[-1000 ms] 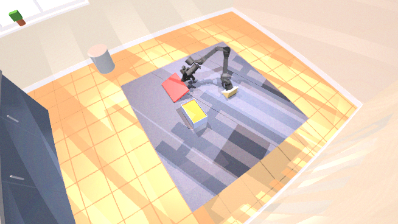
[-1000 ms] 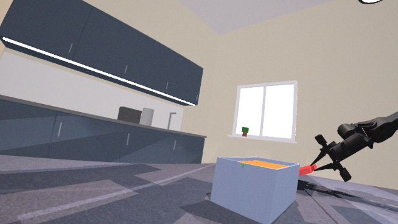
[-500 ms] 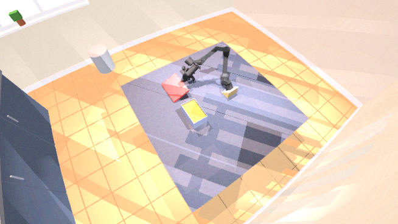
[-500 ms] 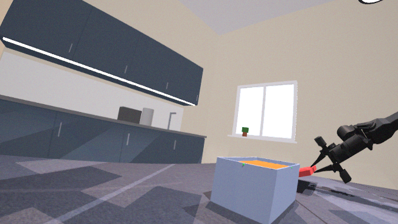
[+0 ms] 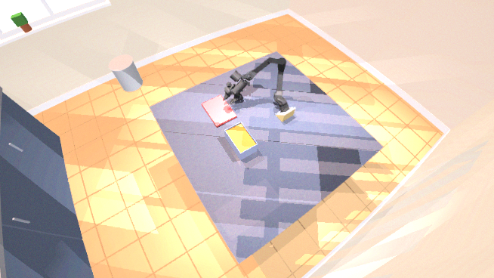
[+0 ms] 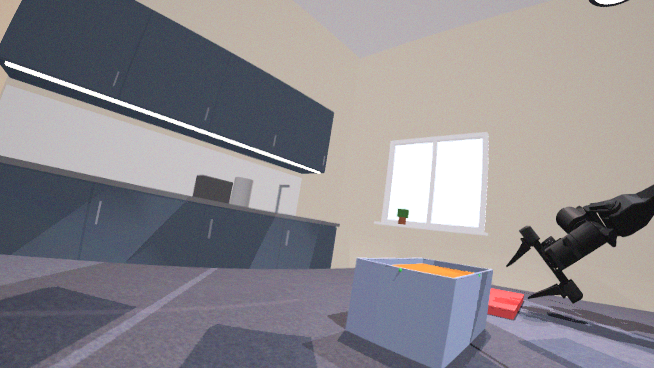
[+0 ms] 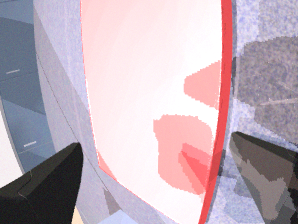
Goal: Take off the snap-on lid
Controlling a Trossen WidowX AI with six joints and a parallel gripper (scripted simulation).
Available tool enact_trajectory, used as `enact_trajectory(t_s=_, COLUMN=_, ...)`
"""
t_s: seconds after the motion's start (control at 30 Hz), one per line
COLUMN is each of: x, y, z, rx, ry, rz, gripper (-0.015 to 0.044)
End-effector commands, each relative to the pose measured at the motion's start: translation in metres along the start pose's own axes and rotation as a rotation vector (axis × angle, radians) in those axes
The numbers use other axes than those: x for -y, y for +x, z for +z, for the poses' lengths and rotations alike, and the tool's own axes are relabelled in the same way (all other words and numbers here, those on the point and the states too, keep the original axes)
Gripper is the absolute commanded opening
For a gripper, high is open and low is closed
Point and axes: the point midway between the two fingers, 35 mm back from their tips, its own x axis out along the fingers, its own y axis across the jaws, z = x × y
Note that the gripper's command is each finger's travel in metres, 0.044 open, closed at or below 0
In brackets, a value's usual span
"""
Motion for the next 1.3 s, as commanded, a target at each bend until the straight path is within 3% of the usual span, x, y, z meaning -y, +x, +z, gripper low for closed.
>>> enact_trajectory(t_s=0.0, x=0.005, y=-0.007, z=-0.001, rx=-0.001, ry=-0.004, rz=0.005, gripper=0.0440)
enact_trajectory(t_s=0.9, x=0.039, y=-0.048, z=-0.001, rx=-0.001, ry=-0.007, rz=0.004, gripper=0.0440)
enact_trajectory(t_s=1.27, x=0.026, y=-0.061, z=0.001, rx=-0.002, ry=-0.006, rz=0.004, gripper=0.0440)
